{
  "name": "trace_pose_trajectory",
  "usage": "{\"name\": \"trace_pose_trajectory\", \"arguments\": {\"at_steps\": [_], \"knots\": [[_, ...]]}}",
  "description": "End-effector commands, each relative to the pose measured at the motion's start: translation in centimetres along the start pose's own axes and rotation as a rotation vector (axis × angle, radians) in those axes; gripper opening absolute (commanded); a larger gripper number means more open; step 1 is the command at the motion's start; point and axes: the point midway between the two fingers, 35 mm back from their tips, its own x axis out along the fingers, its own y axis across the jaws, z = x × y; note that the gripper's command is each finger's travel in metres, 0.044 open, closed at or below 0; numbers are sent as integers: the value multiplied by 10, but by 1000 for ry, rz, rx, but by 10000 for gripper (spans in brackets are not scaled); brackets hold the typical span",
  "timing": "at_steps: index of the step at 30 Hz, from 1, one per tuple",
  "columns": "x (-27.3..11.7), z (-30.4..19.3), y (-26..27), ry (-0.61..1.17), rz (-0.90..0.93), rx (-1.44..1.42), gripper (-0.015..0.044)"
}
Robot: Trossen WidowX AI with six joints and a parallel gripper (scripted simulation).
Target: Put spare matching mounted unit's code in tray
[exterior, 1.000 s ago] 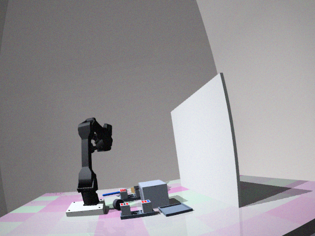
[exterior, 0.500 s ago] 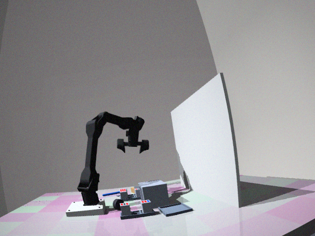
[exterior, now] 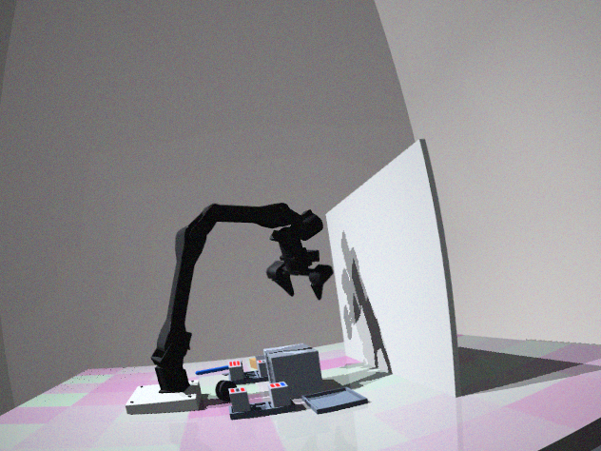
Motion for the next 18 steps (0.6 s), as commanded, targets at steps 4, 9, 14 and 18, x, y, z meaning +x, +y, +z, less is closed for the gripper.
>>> {"name": "trace_pose_trajectory", "arguments": {"at_steps": [4, 9, 14, 18], "knots": [[-43, -54, -88, 157, -207, 318, 440], [-86, -110, -140, 287, -352, 561, 440], [-109, -139, -159, 353, -418, 676, 440], [-109, -139, -159, 353, -418, 676, 440]]}}
